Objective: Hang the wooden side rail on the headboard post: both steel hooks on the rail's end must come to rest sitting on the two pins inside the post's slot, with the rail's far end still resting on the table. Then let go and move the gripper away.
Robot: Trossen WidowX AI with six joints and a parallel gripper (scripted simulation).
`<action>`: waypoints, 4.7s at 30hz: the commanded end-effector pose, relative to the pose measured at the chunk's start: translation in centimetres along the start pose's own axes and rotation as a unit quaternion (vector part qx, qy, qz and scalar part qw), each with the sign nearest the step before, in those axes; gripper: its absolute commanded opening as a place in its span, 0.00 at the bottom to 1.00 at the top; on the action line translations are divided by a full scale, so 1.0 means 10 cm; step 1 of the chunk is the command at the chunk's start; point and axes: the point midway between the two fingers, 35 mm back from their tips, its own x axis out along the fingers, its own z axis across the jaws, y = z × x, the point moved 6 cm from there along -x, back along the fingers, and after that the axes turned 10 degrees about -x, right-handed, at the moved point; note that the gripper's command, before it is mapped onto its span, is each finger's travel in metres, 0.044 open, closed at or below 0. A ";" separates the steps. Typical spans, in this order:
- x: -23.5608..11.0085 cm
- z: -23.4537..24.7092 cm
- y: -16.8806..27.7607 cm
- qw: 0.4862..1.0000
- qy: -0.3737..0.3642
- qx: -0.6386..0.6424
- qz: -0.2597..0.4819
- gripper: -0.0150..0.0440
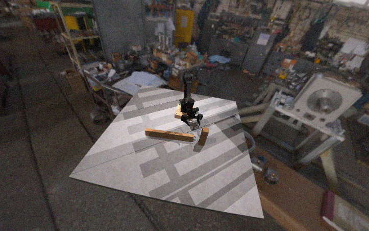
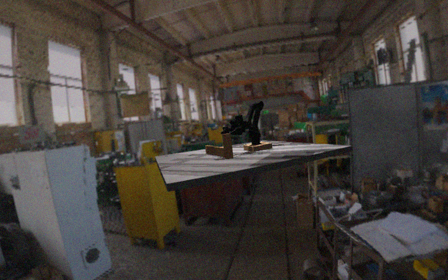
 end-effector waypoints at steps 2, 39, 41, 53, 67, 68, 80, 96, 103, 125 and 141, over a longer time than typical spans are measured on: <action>-0.22 0.32 0.46 0.997 -0.041 0.005 0.060 1.00; 0.31 -0.22 0.29 0.943 -0.274 -0.118 0.145 1.00; 0.33 -0.34 0.21 0.935 -0.305 -0.118 0.134 1.00; 0.32 -0.49 0.10 0.928 -0.338 -0.114 0.112 1.00; 0.32 -0.49 0.10 0.928 -0.338 -0.114 0.112 1.00; 0.33 -0.50 0.10 0.928 -0.337 -0.108 0.117 1.00; 0.63 -0.68 0.00 0.852 -0.160 0.293 0.404 1.00; 0.77 -0.87 -0.24 0.503 0.325 0.615 0.513 1.00; 0.76 -0.91 -0.32 0.420 0.434 0.639 0.476 1.00; 0.83 -0.81 0.05 0.420 0.434 0.639 0.476 1.00; 0.89 -0.75 0.30 0.420 0.434 0.639 0.476 1.00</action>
